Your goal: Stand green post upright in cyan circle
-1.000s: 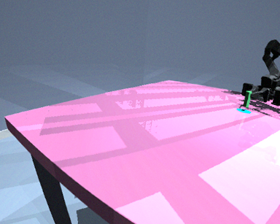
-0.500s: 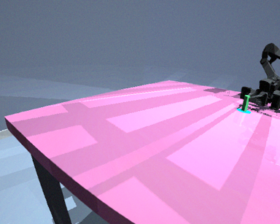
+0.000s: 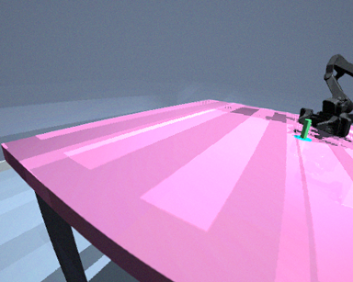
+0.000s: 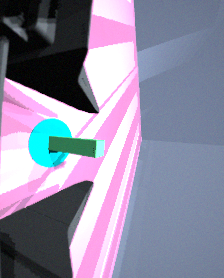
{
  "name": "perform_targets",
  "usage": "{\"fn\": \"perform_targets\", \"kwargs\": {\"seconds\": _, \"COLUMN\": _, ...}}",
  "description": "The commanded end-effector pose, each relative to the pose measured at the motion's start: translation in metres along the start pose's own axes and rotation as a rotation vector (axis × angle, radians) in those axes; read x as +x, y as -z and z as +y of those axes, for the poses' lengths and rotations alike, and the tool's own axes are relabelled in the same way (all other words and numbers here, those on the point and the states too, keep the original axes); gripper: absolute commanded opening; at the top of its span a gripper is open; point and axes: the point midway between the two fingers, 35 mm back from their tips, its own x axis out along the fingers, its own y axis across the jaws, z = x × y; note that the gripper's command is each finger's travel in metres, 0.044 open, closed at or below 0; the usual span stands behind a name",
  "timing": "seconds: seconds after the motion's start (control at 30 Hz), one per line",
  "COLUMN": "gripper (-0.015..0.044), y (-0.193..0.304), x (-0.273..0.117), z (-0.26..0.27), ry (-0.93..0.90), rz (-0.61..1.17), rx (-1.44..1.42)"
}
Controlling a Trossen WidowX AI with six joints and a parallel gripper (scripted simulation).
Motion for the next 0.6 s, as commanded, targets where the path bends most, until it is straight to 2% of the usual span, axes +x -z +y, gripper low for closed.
{"fn": "perform_targets", "kwargs": {"seconds": 0.0, "gripper": 0.04, "y": -0.001, "x": 0.0, "z": 0.0, "ry": 0.001, "rz": -0.005, "rx": -0.002}}
{"fn": "perform_targets", "kwargs": {"seconds": 0.57, "gripper": 0.04, "y": -0.059, "x": -0.006, "z": -0.005, "ry": -0.007, "rz": 0.0, "rx": -0.007}}
